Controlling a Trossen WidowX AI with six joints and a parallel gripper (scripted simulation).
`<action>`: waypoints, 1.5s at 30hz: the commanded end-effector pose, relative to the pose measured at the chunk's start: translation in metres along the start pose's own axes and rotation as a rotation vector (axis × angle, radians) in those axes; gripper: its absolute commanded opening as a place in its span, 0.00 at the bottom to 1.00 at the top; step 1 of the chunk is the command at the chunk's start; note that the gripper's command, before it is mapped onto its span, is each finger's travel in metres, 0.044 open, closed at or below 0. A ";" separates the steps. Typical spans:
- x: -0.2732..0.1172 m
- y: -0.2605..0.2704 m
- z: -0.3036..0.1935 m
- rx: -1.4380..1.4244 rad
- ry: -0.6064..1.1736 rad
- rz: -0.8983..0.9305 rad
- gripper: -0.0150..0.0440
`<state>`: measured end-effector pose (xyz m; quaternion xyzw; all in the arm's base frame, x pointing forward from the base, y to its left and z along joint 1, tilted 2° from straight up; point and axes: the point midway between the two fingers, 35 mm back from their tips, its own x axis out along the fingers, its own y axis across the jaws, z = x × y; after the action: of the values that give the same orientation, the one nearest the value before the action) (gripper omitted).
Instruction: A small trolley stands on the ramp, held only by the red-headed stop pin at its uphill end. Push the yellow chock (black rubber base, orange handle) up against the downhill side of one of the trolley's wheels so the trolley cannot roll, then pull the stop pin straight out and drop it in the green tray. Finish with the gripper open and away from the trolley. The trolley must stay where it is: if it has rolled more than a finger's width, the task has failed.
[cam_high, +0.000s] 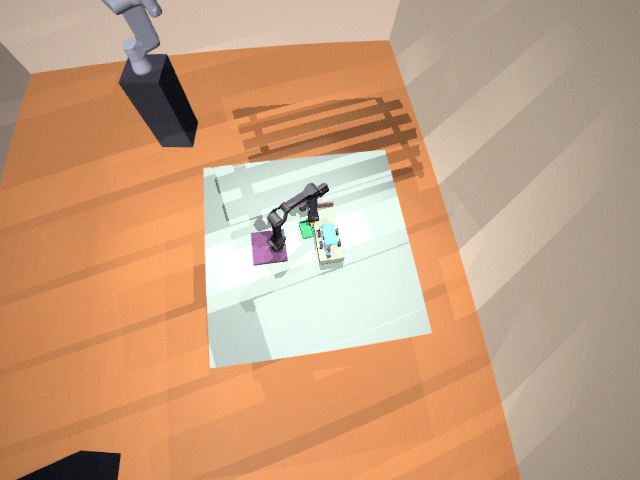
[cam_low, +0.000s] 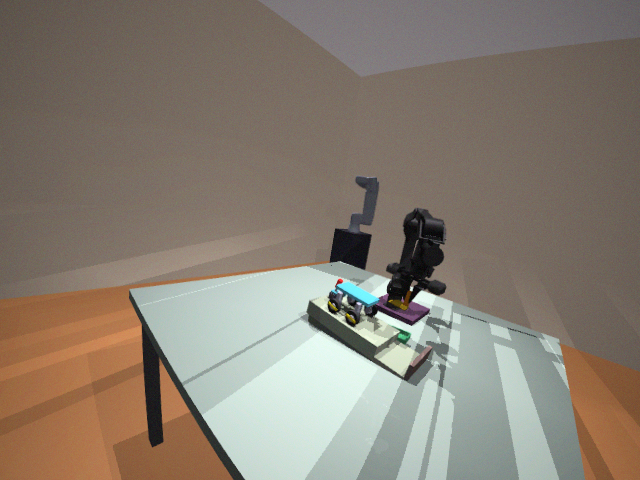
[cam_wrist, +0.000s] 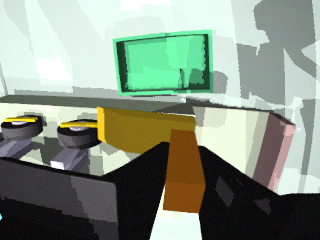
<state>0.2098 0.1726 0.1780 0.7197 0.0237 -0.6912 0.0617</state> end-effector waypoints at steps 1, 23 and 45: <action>0.001 0.000 0.000 -0.033 -0.005 0.011 0.25; 0.019 -0.004 -0.029 -0.033 -0.002 0.010 0.25; 0.061 -0.005 -0.031 -0.033 -0.002 0.011 0.25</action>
<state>0.2424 0.1795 0.1275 0.7208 0.0329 -0.6886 0.0716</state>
